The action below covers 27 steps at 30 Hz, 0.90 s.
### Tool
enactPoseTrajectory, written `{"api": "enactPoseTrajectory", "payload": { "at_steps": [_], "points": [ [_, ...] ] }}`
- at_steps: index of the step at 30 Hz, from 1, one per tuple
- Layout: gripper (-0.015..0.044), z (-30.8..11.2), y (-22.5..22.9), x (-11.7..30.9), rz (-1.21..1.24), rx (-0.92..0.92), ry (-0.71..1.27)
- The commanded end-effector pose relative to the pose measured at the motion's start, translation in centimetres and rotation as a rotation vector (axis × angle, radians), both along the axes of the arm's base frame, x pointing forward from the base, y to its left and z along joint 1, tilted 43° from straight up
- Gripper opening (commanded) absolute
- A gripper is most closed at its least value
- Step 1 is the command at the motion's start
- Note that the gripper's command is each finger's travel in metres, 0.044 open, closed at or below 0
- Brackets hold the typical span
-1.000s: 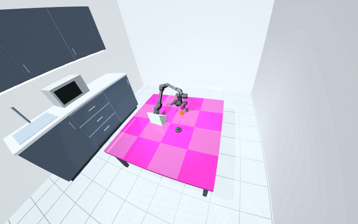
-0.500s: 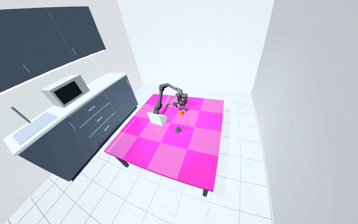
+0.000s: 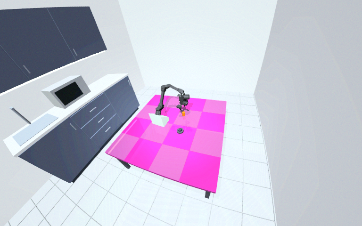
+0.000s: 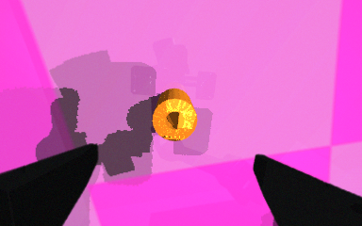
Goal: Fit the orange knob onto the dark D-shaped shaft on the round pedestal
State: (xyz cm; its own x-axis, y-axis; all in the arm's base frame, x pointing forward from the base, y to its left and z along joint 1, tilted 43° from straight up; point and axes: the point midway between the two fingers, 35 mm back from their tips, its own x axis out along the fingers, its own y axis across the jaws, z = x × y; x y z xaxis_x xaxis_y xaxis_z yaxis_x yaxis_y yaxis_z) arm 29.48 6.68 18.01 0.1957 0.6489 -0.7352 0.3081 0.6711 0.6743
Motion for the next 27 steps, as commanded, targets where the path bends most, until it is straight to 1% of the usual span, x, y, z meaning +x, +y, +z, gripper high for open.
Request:
{"api": "enactPoseTrajectory", "payload": {
  "at_steps": [1,10,14,27],
  "points": [
    [0.0440,0.0,0.1,0.0,0.169,-0.040,-0.152],
    [0.0440,0.0,0.1,0.0,0.169,-0.040,-0.152],
    [0.0440,-2.3,2.2,0.6,0.169,-0.039,-0.153],
    [0.0440,-3.6,3.3,1.0,0.169,-0.038,-0.154]
  ]
}}
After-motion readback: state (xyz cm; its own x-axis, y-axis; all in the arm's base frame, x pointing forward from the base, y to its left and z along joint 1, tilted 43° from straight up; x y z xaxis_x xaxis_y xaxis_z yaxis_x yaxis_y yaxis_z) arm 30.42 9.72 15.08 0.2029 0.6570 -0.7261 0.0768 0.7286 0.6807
